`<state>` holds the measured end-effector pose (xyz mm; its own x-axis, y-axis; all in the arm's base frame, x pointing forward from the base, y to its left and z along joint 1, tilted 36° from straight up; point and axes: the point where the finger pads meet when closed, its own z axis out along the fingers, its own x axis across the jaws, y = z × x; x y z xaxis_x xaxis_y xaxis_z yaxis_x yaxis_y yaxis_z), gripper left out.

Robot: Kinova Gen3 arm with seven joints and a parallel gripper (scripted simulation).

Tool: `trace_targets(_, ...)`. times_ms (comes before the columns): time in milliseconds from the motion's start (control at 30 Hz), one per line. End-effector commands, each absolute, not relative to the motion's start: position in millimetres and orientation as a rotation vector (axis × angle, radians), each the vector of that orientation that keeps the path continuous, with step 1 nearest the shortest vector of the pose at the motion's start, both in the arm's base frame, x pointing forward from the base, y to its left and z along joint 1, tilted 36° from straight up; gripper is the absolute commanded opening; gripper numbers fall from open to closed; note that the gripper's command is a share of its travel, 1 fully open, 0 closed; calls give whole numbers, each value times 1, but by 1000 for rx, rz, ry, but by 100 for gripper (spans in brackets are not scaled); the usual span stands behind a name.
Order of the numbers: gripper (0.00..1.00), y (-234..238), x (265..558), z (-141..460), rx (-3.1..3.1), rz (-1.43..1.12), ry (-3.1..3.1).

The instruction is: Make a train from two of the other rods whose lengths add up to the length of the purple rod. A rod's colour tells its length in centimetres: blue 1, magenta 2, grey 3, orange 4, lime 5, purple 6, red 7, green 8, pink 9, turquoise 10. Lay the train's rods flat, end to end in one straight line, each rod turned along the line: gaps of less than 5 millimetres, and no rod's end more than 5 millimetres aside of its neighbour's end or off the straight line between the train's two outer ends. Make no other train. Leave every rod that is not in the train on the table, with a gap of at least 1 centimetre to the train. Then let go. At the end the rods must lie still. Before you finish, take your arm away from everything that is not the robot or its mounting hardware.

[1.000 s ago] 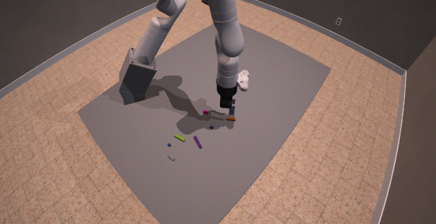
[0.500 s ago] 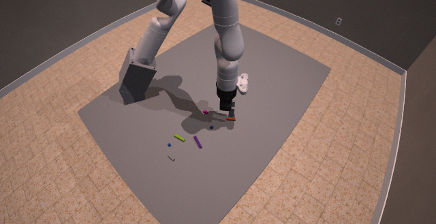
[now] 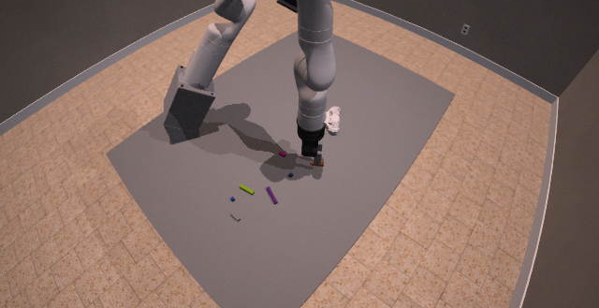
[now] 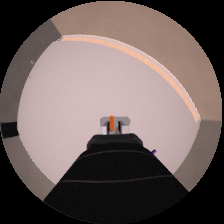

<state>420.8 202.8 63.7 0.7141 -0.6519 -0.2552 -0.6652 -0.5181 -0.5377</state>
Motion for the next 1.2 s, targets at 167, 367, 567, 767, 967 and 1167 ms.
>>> trace_targets(167,54,213,421,58,-2306,20,979)
trace_targets(367,54,215,421,55,-2306,20,979)
trace_targets(567,54,216,422,54,-2306,20,979)
trace_targets(767,54,216,422,53,-2306,20,979)
trace_targets(967,54,216,422,53,-2306,20,979)
trace_targets(1167,54,216,422,53,-2306,20,979)
